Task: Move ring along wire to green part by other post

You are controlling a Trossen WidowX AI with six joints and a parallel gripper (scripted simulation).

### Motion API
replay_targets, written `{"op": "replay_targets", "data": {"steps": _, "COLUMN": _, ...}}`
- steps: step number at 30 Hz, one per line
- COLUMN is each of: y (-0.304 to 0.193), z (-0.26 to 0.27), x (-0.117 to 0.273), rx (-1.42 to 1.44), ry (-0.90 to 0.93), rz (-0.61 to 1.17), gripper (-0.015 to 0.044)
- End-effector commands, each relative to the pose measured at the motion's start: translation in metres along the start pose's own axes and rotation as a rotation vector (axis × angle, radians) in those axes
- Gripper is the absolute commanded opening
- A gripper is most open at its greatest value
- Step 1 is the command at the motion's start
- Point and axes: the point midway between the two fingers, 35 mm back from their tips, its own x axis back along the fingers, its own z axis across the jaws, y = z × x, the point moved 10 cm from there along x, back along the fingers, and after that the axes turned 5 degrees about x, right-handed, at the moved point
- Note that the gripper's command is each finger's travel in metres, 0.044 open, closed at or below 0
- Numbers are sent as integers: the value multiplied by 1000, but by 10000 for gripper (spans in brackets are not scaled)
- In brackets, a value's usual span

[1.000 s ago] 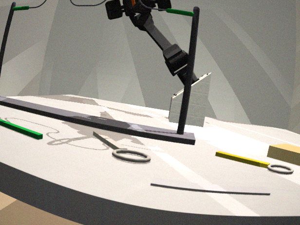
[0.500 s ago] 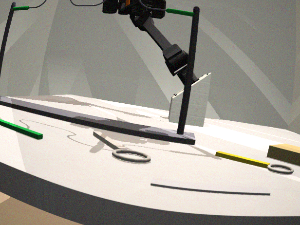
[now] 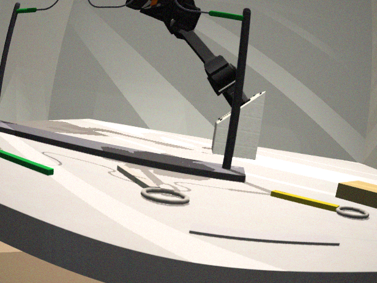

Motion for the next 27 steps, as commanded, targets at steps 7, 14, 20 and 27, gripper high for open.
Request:
{"op": "replay_targets", "data": {"steps": 7, "y": -3, "z": -4, "x": -1, "rx": 176, "ry": -102, "rz": -9, "gripper": -150}}
{"op": "replay_targets", "data": {"steps": 14, "y": -4, "z": -7, "x": -2, "rx": 301, "ry": -172, "rz": -19, "gripper": -150}}
{"op": "replay_targets", "data": {"steps": 20, "y": -5, "z": -10, "x": -3, "rx": 408, "ry": -233, "rz": -28, "gripper": -150}}
{"op": "replay_targets", "data": {"steps": 27, "y": -5, "z": -14, "x": -3, "rx": 533, "ry": -303, "rz": -38, "gripper": -150}}
